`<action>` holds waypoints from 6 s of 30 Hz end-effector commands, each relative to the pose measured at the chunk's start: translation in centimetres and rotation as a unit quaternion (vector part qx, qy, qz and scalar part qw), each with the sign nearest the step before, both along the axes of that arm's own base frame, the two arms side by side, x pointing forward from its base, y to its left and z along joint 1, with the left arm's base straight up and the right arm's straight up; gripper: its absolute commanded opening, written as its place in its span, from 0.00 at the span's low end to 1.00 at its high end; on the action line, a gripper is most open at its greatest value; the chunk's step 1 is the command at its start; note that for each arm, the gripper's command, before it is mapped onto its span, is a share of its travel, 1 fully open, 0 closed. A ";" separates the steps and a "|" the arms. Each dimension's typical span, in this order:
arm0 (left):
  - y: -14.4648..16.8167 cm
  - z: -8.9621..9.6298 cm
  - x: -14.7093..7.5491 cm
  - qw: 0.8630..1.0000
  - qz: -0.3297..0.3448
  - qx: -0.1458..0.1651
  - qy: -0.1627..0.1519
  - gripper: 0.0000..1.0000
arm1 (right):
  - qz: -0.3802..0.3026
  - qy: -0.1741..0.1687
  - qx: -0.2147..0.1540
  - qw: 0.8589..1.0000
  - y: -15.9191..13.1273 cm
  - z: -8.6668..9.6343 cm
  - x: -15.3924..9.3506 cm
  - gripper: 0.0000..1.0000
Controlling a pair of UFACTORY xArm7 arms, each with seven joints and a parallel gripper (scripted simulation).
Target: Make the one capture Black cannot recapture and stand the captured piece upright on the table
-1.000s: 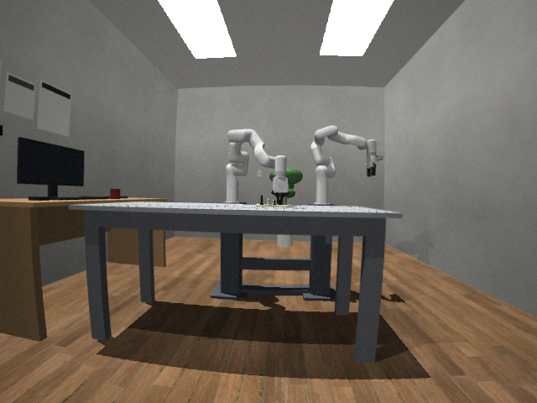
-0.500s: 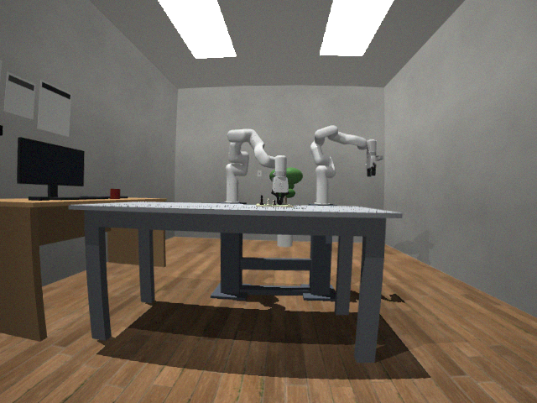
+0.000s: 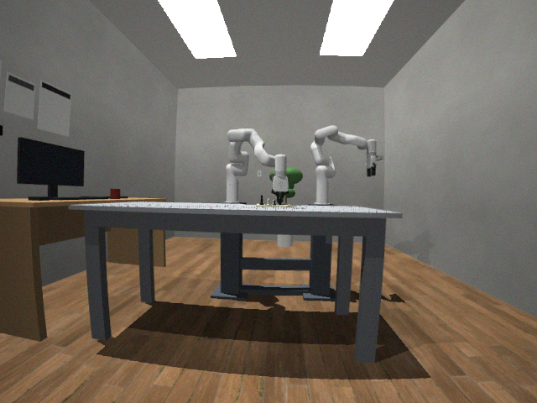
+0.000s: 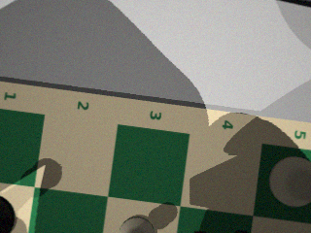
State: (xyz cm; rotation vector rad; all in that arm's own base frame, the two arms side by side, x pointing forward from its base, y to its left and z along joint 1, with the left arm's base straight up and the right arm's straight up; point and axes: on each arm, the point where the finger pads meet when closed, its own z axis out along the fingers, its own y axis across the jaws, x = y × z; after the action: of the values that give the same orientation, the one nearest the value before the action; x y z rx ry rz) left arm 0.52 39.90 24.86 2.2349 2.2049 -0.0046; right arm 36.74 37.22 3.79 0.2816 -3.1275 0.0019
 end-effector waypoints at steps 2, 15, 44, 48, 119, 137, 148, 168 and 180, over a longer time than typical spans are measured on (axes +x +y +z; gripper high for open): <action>0.1 0.1 0.0 1.000 0.000 0.002 0.000 1.00 | 0.000 -0.002 0.002 1.000 0.1 1.7 0.1 0.00; 0.1 0.1 0.0 1.000 0.000 0.002 0.000 1.00 | 0.000 -0.002 0.002 1.000 0.1 9.4 0.1 0.00; 0.1 0.1 0.0 1.000 0.000 0.002 0.000 1.00 | -0.088 -0.001 0.006 0.996 -4.6 9.4 13.8 0.00; 0.1 0.1 0.0 1.000 0.000 0.002 0.000 1.00 | -0.107 -0.002 0.004 0.994 -6.3 9.1 16.5 0.00; 0.1 0.1 0.0 1.000 0.000 0.002 0.000 1.00 | -0.115 -0.003 0.002 0.993 -7.1 -0.6 17.9 0.00; 0.1 0.1 0.0 1.000 0.000 0.002 0.000 1.00 | -0.115 -0.003 0.002 0.993 -7.1 -0.6 17.9 0.00; 0.1 0.1 0.0 1.000 0.000 0.002 0.000 1.00 | -0.115 -0.003 0.002 0.993 -7.1 -0.8 17.9 0.00; 0.1 0.1 0.0 1.000 0.000 0.002 0.000 1.00 | -0.115 -0.003 0.002 0.993 -7.1 -1.0 17.9 0.00; 0.1 0.1 0.0 1.000 0.000 0.002 0.000 1.00 | -0.115 -0.003 0.002 0.993 -7.1 -1.0 17.9 0.00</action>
State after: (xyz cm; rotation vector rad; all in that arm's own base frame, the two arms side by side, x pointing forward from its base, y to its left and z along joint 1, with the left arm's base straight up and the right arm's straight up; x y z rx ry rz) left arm 0.52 39.90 24.86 2.2349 2.2049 -0.0046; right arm 54.54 30.04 2.55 -0.0807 -3.1402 0.0004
